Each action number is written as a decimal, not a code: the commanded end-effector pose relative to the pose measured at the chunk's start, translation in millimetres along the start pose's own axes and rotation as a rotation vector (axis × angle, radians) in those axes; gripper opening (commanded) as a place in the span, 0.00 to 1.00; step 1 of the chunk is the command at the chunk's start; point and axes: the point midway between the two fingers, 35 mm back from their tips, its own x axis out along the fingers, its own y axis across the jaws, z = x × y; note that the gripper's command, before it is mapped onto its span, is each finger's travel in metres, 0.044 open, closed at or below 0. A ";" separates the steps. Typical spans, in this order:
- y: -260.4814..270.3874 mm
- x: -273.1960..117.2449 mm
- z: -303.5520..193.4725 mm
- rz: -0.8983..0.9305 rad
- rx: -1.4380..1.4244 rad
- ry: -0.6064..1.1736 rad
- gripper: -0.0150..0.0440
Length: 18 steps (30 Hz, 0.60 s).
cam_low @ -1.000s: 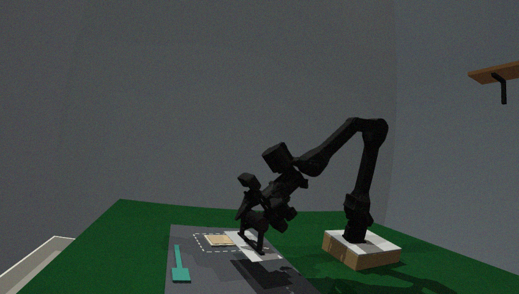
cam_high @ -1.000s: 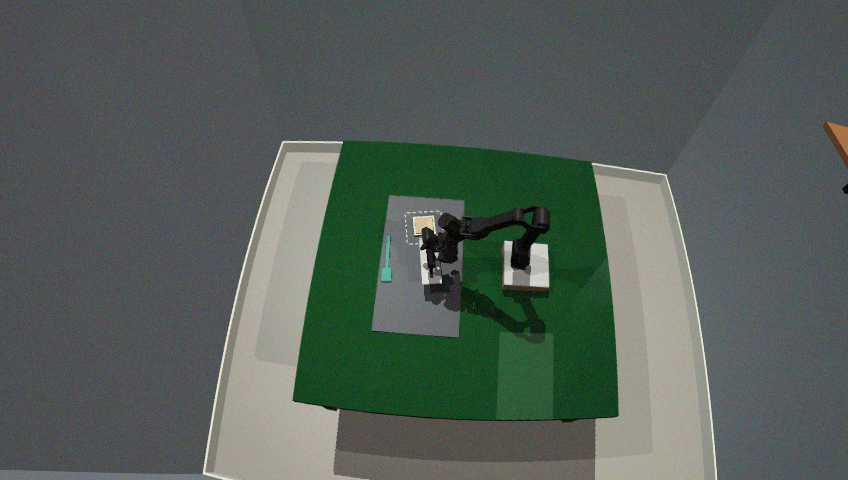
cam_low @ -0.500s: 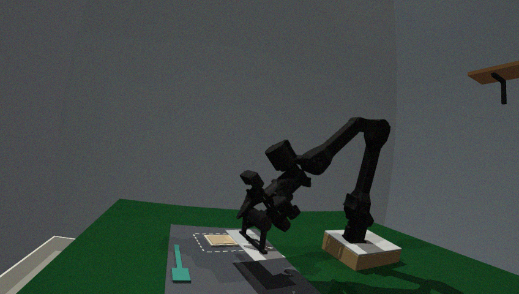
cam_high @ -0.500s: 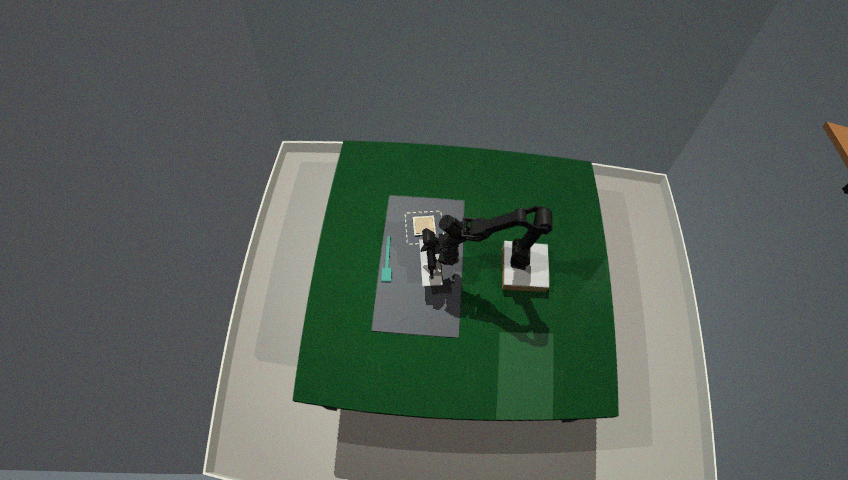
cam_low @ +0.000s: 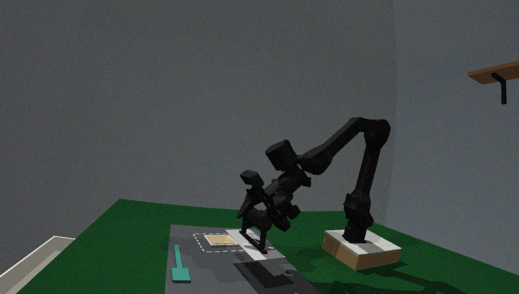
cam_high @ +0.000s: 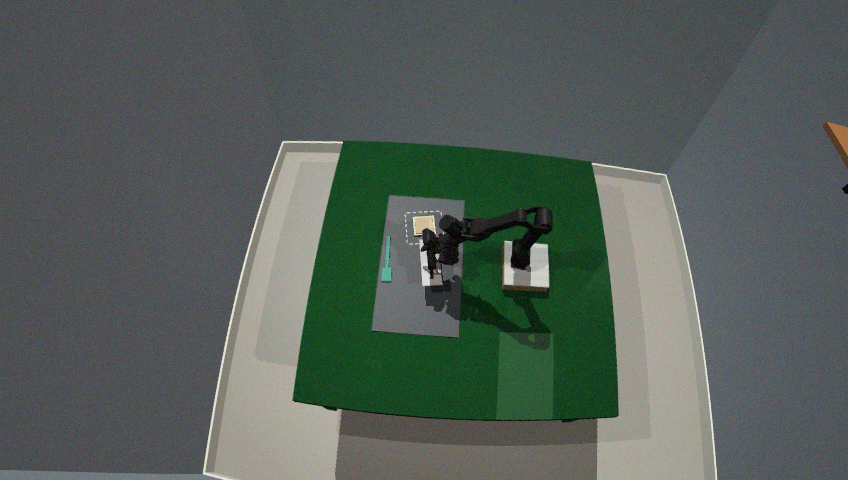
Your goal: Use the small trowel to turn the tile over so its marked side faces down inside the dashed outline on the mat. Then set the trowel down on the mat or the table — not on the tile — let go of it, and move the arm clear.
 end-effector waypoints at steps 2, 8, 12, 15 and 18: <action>-5.3 -1.3 -0.3 -0.015 0.002 0.003 0.25; -5.3 -1.3 -0.3 -0.015 0.002 0.003 0.25; -5.3 -1.3 -0.3 -0.015 0.002 0.003 0.25; -4.1 -1.0 -0.2 -0.012 0.001 0.002 0.25; 0.2 -0.1 0.0 0.001 0.000 0.000 0.25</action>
